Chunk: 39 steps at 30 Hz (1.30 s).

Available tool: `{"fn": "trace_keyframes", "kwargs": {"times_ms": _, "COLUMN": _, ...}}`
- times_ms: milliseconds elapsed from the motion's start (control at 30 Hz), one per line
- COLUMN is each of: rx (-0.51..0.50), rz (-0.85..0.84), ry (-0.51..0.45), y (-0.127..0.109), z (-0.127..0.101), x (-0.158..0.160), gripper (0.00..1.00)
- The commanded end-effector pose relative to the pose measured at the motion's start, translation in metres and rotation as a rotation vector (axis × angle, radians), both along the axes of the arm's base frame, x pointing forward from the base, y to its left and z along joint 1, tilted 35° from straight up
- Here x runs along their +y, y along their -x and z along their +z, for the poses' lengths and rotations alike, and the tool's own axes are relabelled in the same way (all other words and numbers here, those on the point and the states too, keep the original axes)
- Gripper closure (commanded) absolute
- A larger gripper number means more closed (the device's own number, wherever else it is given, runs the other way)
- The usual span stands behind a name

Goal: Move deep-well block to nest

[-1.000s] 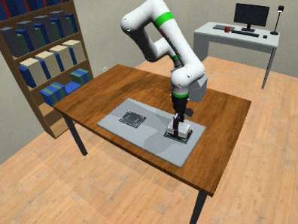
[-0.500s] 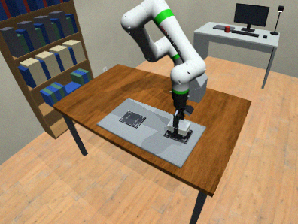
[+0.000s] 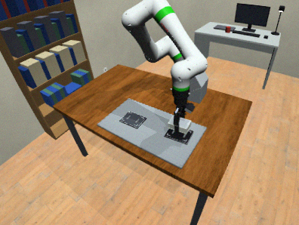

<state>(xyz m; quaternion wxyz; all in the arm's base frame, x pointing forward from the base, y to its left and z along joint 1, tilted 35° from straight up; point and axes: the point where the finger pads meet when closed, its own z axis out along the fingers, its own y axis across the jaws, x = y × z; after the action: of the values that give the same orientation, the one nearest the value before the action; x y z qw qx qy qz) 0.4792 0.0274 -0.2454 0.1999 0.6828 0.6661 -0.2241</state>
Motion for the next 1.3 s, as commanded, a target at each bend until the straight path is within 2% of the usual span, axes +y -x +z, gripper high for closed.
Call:
{"fn": "trace_keyframes", "kwargs": {"times_ms": 0, "rx": -0.002, "rz": 0.001, "ry": -0.001, "y": -0.001, "z": 0.004, "x": 0.003, "gripper": 0.9}}
{"fn": "trace_keyframes", "kwargs": {"times_ms": 733, "rx": -0.002, "rz": 0.001, "ry": -0.001, "y": -0.001, "z": 0.008, "x": 0.006, "gripper": 0.9}}
{"fn": "trace_keyframes", "kwargs": {"times_ms": 800, "rx": -0.034, "rz": -0.046, "ry": 0.001, "y": -0.001, "z": 0.011, "x": 0.0, "gripper": 0.9}}
{"fn": "trace_keyframes", "kwargs": {"times_ms": 1267, "rx": -0.034, "rz": -0.046, "ry": 0.001, "y": -0.002, "z": 0.036, "x": -0.035, "gripper": 0.9}}
